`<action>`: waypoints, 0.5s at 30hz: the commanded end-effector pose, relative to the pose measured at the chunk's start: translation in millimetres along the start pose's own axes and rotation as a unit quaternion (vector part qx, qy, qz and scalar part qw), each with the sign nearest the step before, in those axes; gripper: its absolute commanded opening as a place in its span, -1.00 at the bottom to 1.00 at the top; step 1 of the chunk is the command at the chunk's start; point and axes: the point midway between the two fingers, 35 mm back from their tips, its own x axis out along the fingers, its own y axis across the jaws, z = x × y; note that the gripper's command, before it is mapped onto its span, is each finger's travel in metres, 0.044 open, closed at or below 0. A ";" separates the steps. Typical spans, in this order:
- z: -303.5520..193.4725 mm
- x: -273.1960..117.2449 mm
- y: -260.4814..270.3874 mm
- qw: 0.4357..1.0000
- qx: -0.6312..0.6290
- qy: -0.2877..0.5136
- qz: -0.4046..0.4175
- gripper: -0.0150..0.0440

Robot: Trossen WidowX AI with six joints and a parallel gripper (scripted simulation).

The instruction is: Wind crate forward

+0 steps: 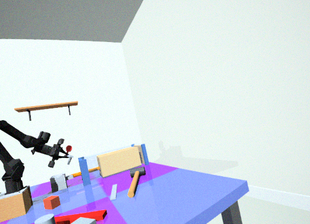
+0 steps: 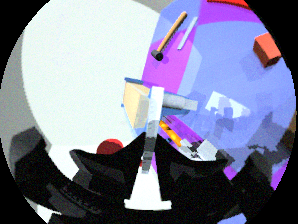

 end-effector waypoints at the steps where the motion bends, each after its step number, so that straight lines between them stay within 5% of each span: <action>1: 0.1 -1.5 4.8 0.999 0.001 -0.001 0.038 -0.49; 15: 0.5 -1.7 3.8 0.988 0.002 -0.003 0.155 -0.49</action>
